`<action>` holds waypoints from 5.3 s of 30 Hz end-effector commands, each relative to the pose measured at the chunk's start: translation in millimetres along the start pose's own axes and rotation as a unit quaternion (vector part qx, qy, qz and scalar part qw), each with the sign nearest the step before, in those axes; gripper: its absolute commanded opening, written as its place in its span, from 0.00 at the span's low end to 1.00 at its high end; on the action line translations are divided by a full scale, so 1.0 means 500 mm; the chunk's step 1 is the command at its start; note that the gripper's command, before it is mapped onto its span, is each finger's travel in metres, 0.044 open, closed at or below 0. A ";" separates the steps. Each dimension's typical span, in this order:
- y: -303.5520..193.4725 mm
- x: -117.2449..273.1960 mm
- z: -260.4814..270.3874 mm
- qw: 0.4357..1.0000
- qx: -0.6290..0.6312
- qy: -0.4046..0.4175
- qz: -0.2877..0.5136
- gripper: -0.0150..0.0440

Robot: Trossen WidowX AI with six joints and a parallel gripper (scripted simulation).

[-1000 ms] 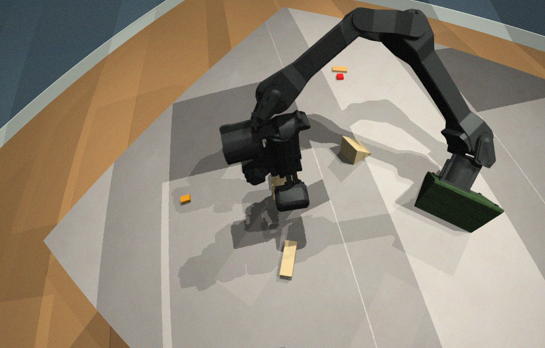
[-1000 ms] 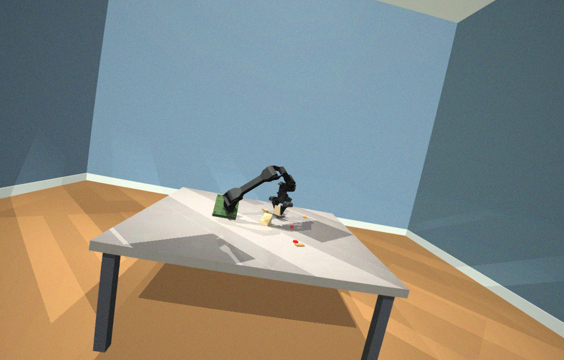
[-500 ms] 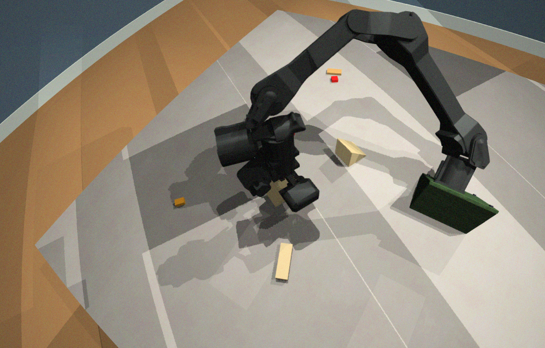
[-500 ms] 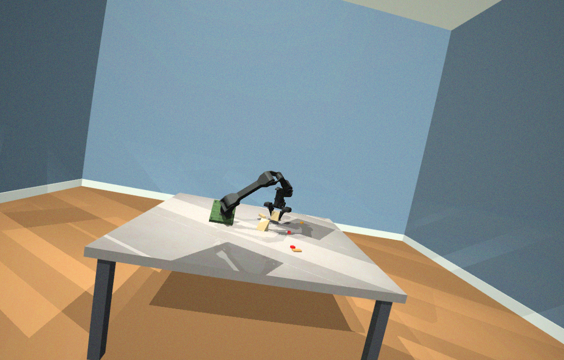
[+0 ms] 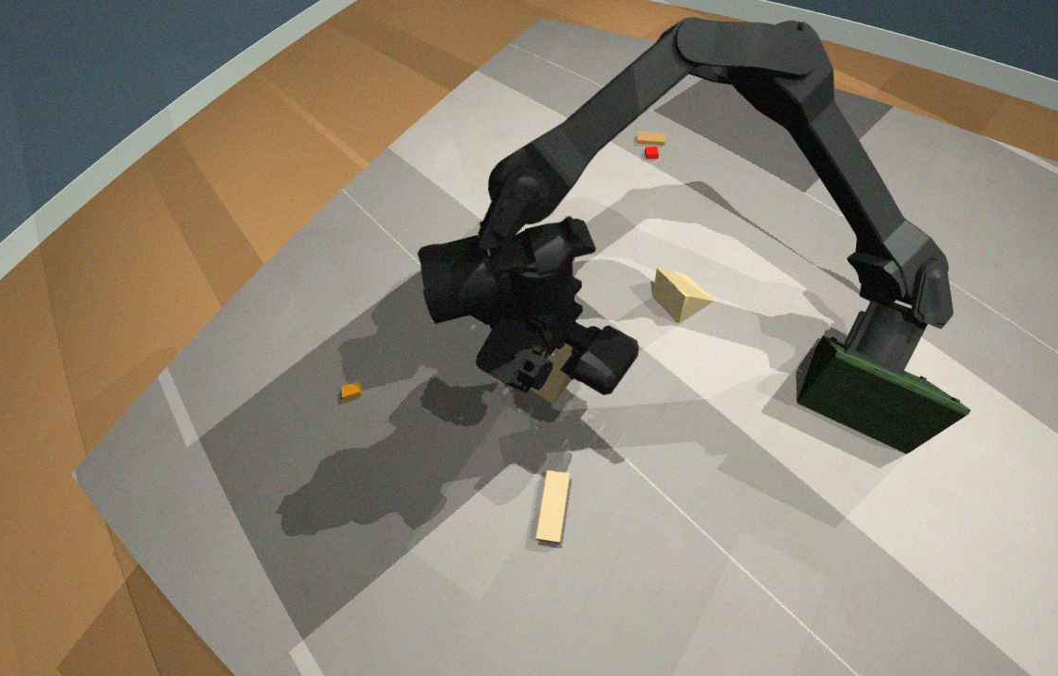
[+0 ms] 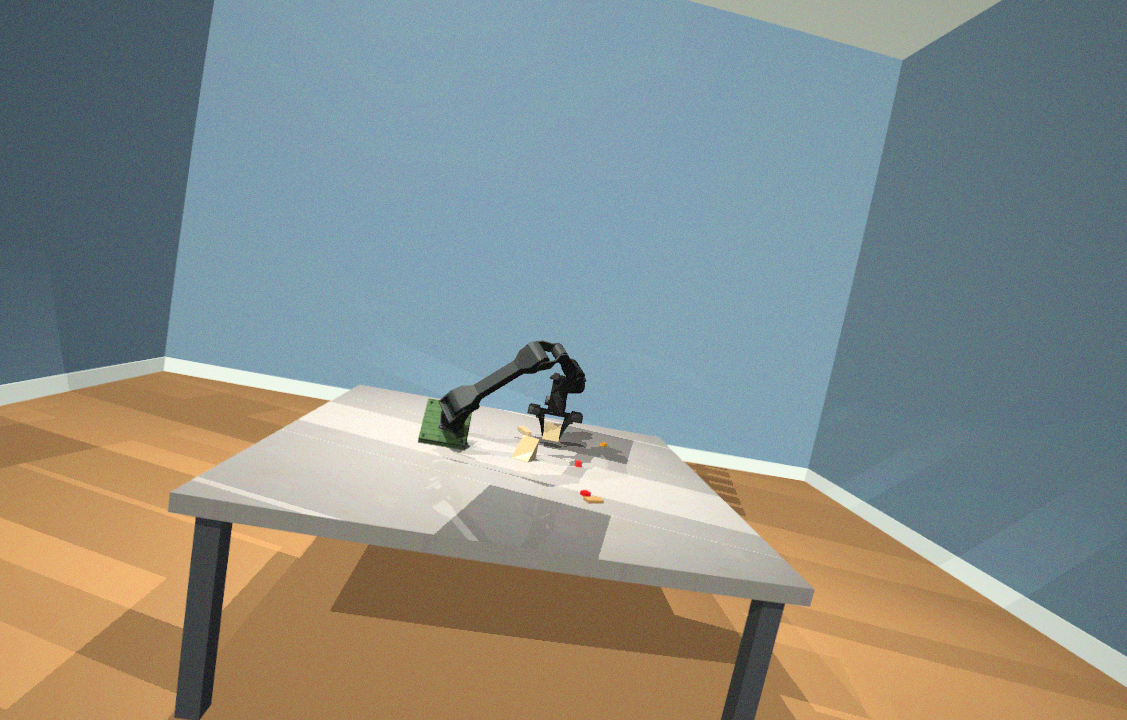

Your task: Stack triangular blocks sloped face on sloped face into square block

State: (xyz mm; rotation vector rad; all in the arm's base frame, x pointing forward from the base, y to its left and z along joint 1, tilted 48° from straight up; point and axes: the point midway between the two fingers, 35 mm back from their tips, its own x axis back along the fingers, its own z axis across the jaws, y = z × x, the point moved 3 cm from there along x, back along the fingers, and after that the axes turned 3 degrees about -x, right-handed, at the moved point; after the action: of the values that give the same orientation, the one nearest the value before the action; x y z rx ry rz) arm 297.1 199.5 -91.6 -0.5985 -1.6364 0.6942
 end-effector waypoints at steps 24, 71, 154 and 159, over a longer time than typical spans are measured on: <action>0.000 0.000 0.000 0.981 0.193 -0.001 -0.001 0.25; 0.000 0.000 0.000 0.981 0.193 -0.001 -0.001 0.25; 0.000 -0.050 -0.002 0.983 0.186 0.002 -0.001 0.34; 0.000 -0.050 -0.002 0.983 0.186 0.002 -0.001 0.57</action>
State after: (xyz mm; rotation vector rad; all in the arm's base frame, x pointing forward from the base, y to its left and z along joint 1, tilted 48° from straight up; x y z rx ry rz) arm 302.3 181.4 -108.9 -0.3257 -1.4525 0.9698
